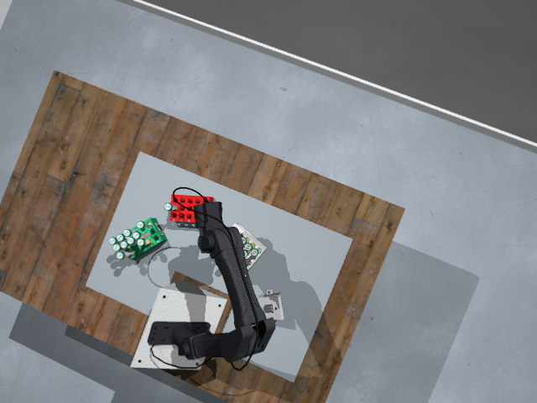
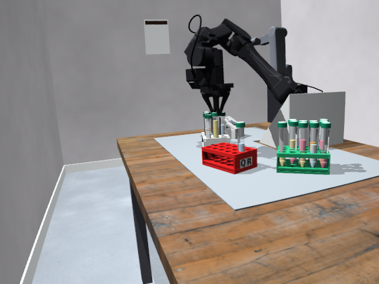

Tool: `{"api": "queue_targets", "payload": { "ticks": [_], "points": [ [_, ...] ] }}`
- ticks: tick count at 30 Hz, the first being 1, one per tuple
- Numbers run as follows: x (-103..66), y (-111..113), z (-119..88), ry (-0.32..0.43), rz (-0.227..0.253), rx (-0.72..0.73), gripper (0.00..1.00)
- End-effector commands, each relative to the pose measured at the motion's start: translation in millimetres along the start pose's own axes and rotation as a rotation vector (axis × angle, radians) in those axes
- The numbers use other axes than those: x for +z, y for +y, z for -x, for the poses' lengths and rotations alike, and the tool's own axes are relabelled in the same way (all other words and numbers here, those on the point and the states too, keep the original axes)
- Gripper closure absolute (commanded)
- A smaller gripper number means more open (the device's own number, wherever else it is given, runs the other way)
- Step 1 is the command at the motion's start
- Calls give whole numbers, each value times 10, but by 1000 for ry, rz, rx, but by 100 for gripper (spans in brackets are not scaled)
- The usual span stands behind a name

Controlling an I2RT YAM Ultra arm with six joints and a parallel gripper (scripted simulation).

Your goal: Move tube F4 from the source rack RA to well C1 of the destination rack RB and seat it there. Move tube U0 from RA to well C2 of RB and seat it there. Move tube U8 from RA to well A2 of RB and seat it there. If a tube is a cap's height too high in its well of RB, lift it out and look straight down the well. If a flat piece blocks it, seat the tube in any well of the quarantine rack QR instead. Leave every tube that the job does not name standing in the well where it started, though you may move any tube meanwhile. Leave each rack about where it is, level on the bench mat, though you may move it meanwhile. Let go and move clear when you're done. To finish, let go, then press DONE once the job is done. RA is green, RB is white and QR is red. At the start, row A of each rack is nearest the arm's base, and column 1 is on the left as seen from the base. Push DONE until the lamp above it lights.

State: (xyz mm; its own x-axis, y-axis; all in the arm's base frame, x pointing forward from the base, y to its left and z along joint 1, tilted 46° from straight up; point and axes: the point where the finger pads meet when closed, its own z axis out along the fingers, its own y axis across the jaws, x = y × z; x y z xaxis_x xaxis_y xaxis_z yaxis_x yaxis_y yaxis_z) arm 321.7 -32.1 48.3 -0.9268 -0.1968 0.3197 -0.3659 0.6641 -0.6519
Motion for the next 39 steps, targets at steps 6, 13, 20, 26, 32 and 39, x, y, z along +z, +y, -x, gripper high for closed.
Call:
{"api": "queue_targets", "payload": {
  "ticks": [6, 13, 20, 26, 32, 39],
  "points": [
    [-148, 46, 82, -33, 4, -23, 100],
    [-134, 59, 87, -28, 3, -27, 100],
    [-126, 66, 90, -25, 3, -30, 100],
    [-123, 68, 90, -24, 3, -30, 100],
    [-121, 70, 91, -23, 3, -31, 100],
    [-120, 71, 91, -23, 3, -31, 100]
  ]
}}
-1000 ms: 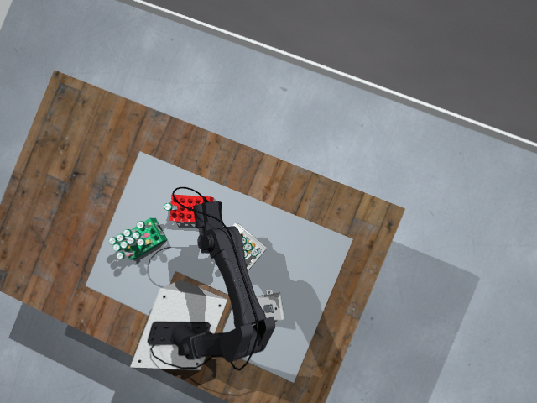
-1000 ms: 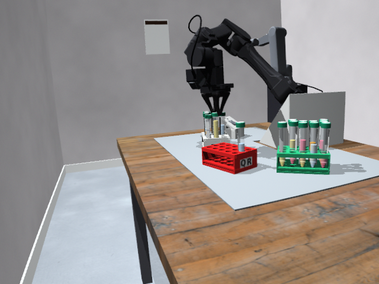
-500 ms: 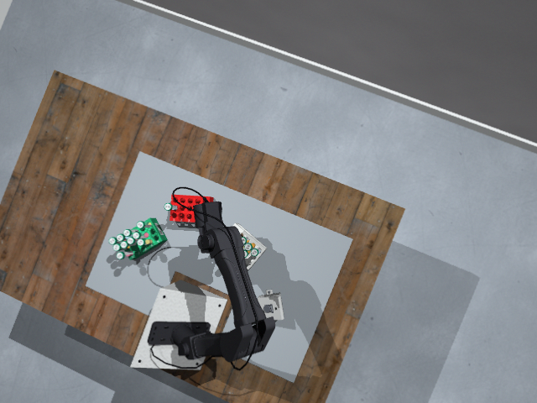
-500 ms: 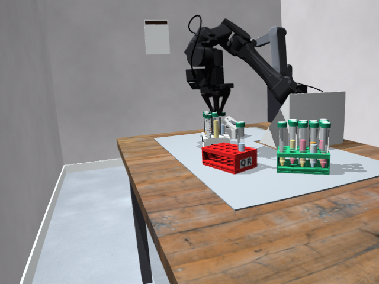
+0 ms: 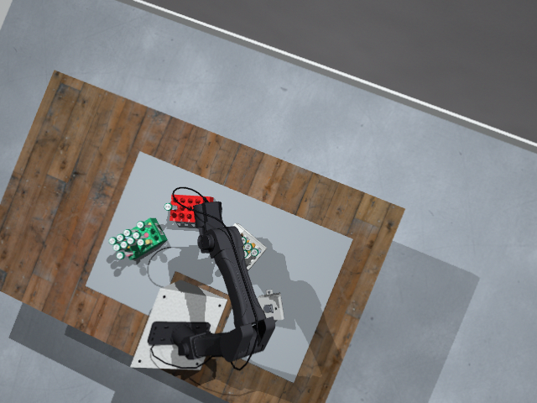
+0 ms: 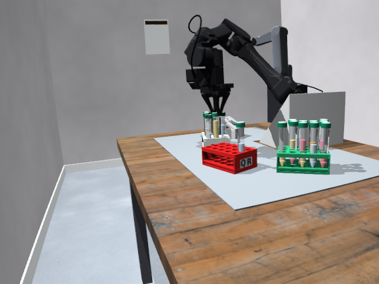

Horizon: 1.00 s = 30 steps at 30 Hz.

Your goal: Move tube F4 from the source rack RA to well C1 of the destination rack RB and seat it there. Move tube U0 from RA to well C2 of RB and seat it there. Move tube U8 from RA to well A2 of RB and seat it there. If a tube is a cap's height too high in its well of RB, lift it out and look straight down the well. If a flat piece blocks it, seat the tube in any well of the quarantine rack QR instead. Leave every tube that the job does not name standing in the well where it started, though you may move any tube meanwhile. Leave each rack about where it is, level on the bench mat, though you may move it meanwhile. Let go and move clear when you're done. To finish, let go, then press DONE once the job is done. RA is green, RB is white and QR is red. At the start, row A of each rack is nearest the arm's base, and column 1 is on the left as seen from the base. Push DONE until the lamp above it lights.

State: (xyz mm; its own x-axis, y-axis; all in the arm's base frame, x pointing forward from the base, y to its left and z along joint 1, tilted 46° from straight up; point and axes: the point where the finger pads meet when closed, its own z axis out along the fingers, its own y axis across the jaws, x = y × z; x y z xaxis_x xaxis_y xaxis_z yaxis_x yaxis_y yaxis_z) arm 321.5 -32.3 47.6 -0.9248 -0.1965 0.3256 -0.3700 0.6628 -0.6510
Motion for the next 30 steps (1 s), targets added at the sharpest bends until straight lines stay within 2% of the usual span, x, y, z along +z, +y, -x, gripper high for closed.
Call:
{"api": "queue_targets", "payload": {
  "ticks": [1, 30],
  "points": [
    [-126, 66, 91, -27, 3, -27, 100],
    [-320, 11, 32, -53, 7, 9, 100]
  ]
}}
